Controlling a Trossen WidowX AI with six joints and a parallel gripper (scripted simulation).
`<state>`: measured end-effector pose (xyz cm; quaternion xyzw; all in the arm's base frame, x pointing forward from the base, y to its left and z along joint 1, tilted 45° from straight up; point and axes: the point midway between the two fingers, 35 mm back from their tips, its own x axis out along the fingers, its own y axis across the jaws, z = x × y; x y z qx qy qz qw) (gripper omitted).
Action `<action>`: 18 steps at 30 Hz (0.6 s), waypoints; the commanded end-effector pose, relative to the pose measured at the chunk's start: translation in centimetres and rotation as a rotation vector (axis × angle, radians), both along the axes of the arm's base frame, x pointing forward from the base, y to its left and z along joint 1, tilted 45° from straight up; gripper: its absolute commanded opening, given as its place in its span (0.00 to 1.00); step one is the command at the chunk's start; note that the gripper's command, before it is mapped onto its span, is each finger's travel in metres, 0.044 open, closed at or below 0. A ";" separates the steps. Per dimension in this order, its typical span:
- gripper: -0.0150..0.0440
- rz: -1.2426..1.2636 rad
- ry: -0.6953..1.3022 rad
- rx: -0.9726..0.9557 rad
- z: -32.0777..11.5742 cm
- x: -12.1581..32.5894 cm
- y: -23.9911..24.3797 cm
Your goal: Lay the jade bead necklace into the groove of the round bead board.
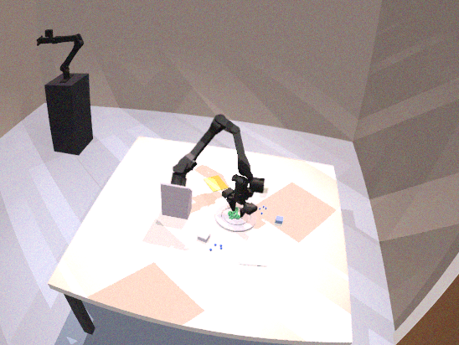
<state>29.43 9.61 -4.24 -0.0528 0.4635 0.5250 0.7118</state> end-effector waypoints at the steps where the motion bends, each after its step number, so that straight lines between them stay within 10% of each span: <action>1: 0.40 0.000 0.000 0.000 0.0 0.0 0.0; 18: 0.25 0.000 0.000 0.000 0.0 0.0 0.0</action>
